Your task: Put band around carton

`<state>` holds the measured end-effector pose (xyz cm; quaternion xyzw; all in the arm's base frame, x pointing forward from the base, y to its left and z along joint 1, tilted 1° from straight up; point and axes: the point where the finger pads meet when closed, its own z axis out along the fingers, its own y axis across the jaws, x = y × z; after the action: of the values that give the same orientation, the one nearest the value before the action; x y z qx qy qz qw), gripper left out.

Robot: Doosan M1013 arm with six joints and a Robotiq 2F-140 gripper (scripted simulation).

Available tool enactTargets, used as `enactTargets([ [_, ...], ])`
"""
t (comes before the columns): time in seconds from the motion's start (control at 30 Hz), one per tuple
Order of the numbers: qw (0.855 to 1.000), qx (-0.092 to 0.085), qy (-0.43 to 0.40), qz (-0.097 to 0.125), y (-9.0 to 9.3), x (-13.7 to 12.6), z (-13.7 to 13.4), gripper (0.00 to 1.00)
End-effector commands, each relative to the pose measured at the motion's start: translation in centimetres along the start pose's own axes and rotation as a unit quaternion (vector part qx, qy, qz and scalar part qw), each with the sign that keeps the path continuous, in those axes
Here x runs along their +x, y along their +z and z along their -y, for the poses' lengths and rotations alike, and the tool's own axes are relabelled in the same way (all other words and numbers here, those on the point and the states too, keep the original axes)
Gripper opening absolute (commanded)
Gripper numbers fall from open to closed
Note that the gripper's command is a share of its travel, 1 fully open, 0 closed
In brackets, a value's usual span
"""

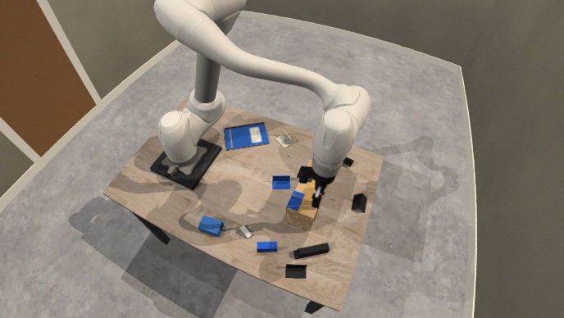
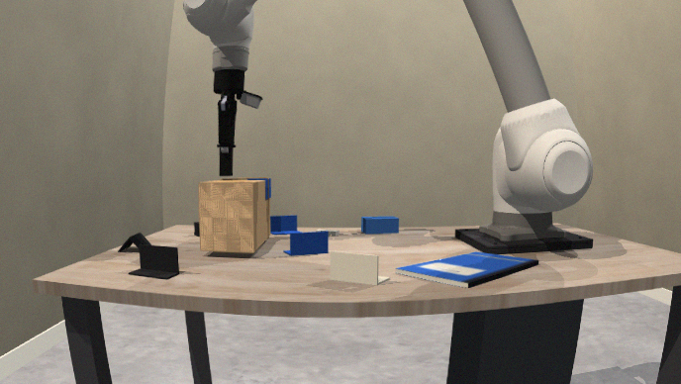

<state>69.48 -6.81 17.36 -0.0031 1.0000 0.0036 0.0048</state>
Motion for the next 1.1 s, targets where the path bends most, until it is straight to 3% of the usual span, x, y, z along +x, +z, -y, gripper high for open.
enactTargets([
  [0.0, 1.0, 0.0, 0.0, 0.001, -0.4, 0.0, 0.0, 0.18],
  [1.07, 1.0, 0.0, 0.0, 0.001, -6.3, 0.0, 0.0, 0.18],
])
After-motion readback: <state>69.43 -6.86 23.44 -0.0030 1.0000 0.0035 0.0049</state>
